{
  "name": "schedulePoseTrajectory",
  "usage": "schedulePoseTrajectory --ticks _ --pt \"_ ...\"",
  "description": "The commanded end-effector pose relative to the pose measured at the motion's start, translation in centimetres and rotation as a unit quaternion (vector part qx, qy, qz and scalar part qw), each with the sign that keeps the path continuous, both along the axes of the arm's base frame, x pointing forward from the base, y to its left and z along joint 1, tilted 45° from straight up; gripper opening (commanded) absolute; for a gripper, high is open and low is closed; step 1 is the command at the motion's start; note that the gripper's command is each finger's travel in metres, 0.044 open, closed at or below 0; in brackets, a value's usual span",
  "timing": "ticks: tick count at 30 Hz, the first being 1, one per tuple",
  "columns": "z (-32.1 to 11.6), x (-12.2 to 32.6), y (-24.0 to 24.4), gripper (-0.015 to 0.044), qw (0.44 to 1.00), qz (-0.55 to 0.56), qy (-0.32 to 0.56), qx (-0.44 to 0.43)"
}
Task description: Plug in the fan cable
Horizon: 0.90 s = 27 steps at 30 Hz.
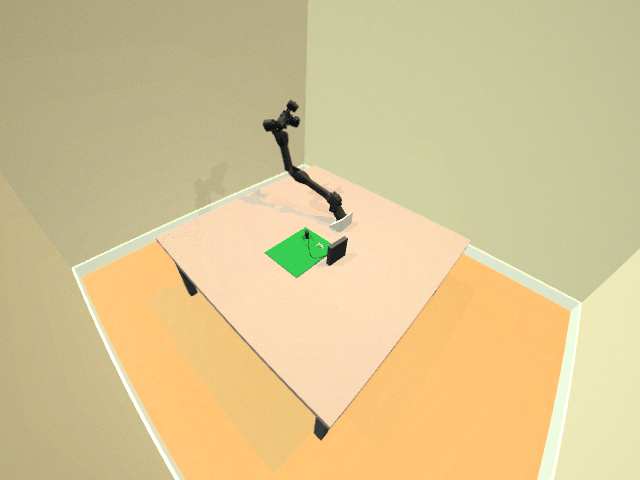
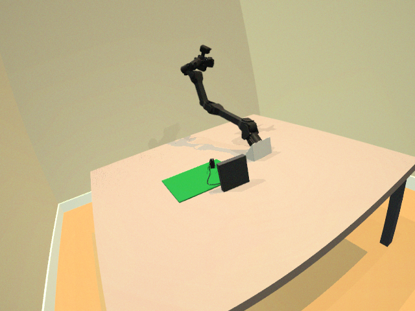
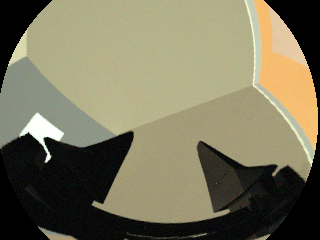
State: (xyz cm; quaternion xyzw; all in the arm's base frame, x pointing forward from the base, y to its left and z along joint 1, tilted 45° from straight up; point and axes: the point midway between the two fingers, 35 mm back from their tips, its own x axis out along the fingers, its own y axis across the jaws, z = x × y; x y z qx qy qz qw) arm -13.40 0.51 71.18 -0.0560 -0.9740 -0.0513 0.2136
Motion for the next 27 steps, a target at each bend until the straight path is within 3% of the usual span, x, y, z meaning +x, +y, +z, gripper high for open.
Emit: schedulePoseTrajectory --ticks 1,5,11,14,21,27 --pt "0.0 0.0 0.0 0.0426 1.0 0.0 0.0 0.0" --pt "-0.1 -0.1 1.7 0.044 0.999 -0.003 0.009 -0.05" --pt "-1.6 0.6 10.6 0.044 0.947 -0.017 0.087 -0.309" --pt "-2.5 1.5 14.0 0.044 0.908 -0.022 0.13 -0.399" --pt "-6.4 5.3 22.7 0.044 0.748 -0.029 0.28 -0.601" --pt "-10.2 9.5 27.9 0.044 0.593 -0.022 0.41 -0.693"
